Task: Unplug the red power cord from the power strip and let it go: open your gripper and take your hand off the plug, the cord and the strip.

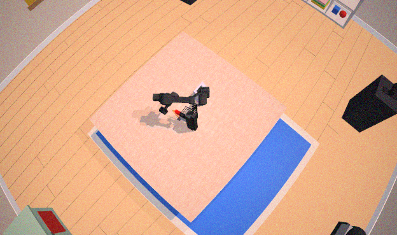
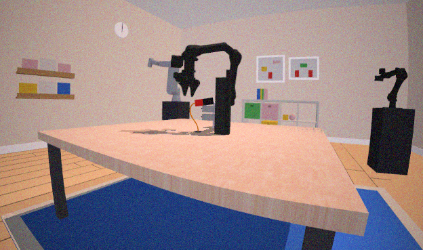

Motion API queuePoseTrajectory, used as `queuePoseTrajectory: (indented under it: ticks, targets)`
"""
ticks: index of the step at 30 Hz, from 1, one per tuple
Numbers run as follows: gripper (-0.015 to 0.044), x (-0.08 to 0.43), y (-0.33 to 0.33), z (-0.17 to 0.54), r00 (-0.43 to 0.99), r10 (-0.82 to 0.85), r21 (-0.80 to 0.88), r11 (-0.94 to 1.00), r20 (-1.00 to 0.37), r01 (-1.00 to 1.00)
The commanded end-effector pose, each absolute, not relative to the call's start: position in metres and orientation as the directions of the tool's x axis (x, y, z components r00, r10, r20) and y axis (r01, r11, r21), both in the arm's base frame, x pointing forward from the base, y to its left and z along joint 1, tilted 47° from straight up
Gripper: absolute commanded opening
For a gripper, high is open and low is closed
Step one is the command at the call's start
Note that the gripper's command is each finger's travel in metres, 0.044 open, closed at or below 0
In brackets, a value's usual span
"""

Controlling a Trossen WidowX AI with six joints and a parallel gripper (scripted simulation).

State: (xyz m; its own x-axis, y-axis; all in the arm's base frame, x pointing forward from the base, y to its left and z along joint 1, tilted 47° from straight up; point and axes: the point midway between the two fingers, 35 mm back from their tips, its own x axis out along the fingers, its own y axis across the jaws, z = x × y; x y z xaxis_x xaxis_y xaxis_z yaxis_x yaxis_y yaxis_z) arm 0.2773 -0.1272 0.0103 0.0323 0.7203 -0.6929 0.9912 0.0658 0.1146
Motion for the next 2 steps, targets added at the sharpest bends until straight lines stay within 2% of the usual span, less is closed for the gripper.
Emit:
queuePoseTrajectory:
  ticks: [1,2]
  targets:
    - [0.044,0.2768,-0.1272,0.0099,0.028,0.72,0.115,0.072,-0.693,0.991]
    - [0.044,0.2768,-0.1272,0.0099,0.028,0.72,0.115,0.072,-0.693,0.991]
